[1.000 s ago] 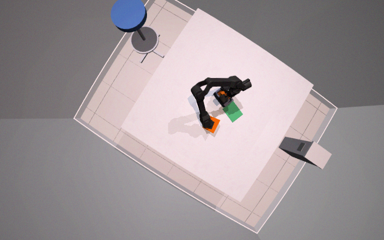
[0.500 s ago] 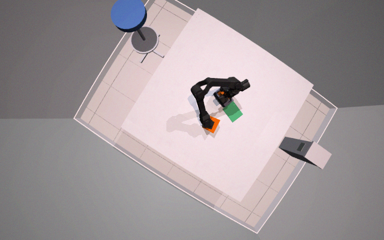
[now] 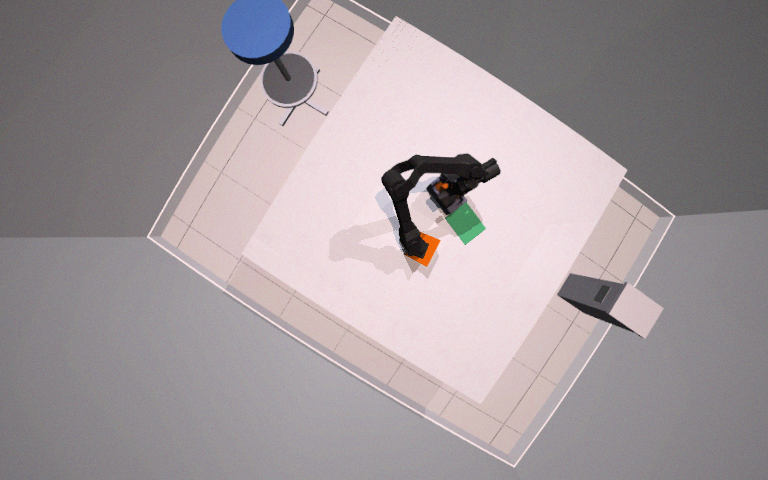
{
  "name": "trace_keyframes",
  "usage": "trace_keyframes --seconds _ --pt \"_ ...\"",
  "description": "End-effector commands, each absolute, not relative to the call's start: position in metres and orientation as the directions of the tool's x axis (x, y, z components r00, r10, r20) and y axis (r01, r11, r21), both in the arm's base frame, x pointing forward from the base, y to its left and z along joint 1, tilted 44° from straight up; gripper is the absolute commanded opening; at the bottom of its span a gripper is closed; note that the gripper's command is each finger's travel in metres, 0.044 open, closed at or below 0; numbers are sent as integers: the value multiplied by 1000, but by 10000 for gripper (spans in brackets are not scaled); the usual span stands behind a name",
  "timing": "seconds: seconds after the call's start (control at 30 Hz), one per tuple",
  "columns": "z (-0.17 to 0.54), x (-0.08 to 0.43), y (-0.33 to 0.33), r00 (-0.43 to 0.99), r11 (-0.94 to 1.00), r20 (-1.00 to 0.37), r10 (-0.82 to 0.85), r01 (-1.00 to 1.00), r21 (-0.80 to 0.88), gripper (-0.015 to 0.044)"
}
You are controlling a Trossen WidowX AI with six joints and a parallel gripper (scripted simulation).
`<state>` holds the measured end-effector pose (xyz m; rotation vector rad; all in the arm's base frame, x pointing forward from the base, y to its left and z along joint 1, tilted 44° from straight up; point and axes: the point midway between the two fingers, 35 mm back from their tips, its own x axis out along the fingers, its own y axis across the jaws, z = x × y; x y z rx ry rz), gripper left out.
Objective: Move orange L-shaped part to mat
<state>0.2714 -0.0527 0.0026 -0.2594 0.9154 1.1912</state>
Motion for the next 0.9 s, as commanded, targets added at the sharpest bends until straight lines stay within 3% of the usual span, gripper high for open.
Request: trace_keyframes --seconds 0.0,0.87 --pt "3 272 -53 74 389 -727 683 -879 276 0" --pt "27 269 -76 75 392 -725 684 -876 280 0"
